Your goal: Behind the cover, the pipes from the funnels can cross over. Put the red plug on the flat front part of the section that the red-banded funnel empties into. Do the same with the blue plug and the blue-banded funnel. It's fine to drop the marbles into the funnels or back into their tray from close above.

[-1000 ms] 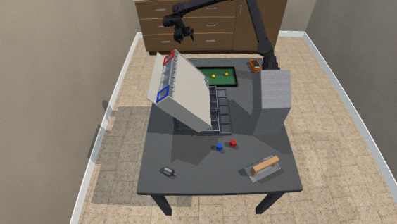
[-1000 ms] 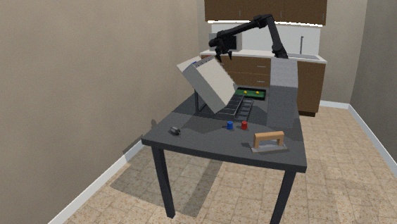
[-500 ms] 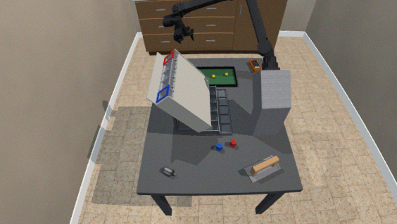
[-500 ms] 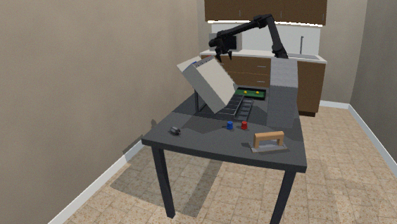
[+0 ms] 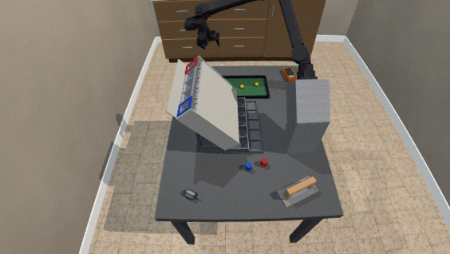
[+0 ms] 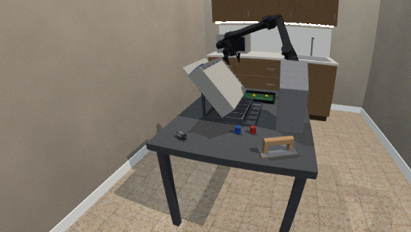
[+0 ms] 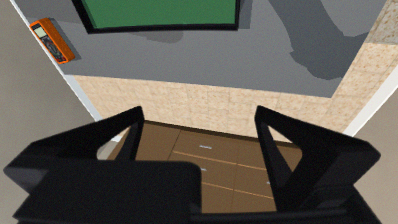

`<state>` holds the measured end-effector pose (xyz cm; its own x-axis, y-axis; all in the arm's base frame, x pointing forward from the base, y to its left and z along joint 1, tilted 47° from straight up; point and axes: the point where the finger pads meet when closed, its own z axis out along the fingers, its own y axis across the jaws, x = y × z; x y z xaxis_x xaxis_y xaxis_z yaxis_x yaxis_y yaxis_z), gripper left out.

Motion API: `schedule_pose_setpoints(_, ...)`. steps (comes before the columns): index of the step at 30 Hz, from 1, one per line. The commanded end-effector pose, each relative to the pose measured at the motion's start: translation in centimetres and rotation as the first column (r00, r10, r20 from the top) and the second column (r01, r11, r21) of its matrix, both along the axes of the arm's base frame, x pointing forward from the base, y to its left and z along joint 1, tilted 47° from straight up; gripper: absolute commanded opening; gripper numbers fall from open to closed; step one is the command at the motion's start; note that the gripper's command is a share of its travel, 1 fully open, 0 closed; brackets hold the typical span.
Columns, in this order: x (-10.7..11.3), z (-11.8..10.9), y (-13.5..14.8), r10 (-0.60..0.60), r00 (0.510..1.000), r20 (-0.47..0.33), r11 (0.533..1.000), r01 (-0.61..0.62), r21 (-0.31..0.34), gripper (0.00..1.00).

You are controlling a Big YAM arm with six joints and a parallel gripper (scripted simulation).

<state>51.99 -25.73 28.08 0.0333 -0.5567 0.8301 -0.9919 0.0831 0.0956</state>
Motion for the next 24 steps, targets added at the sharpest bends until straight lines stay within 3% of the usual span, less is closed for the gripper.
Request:
schedule_pose_setpoints(1, 0.2, 1.3, 0.8, 0.006, 0.999, 0.048, 1.000, -0.006, -0.007, 1.00)
schedule_pose_setpoints(11, 0.7, 2.2, 1.9, 0.008, 0.994, 0.110, 1.000, -0.007, -0.008, 1.00)
schedule_pose_setpoints(13, 0.3, 1.5, 2.2, 0.003, 0.994, 0.114, 1.000, -0.003, -0.002, 1.00)
schedule_pose_setpoints(24, 0.2, 1.9, 4.4, -0.043, 0.955, 0.294, 0.999, 0.038, 0.024, 1.00)
